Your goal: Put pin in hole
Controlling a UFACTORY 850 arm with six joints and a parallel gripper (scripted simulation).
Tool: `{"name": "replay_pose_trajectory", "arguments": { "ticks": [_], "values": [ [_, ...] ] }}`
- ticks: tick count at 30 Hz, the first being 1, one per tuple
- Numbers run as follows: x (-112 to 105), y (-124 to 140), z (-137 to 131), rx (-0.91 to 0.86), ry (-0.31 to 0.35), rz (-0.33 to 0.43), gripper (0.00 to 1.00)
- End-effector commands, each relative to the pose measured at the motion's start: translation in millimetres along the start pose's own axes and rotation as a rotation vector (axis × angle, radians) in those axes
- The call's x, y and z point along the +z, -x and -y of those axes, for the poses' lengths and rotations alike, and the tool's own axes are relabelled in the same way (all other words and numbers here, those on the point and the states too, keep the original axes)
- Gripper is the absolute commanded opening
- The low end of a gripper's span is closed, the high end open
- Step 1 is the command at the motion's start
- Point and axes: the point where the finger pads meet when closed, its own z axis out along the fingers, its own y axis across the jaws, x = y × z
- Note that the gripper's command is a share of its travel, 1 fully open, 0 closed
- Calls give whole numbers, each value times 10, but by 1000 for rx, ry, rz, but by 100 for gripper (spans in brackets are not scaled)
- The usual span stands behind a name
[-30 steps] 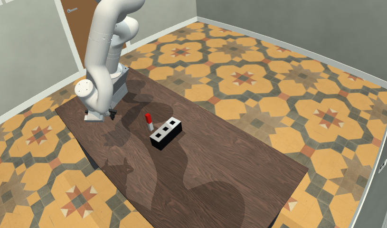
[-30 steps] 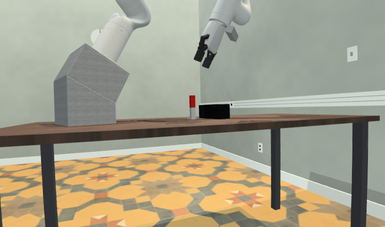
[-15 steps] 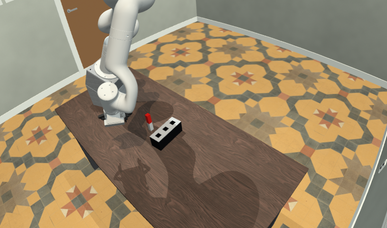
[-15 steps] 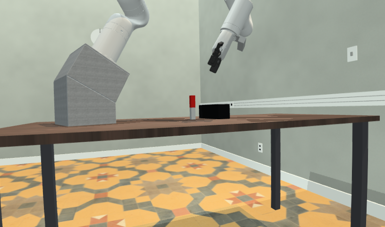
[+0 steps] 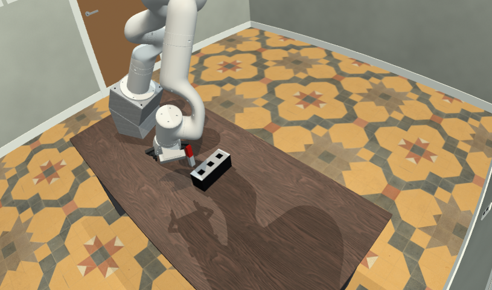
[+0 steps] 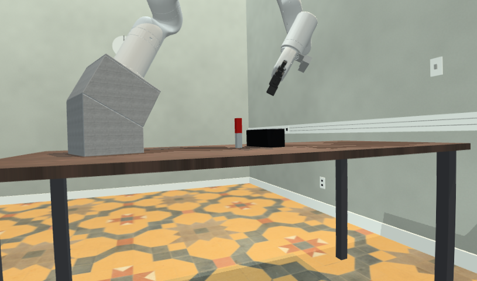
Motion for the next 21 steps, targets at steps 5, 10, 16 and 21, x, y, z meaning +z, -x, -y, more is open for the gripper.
{"name": "replay_pose_trajectory", "arguments": {
  "ticks": [5,10,16,21],
  "values": [
    [-264,-257,950,-141,100,-20,100],
    [-264,-257,950,-141,100,-20,100],
    [-440,-326,1586,-344,224,-105,100],
    [-584,-336,2202,-344,224,-105,100]
  ]
}}
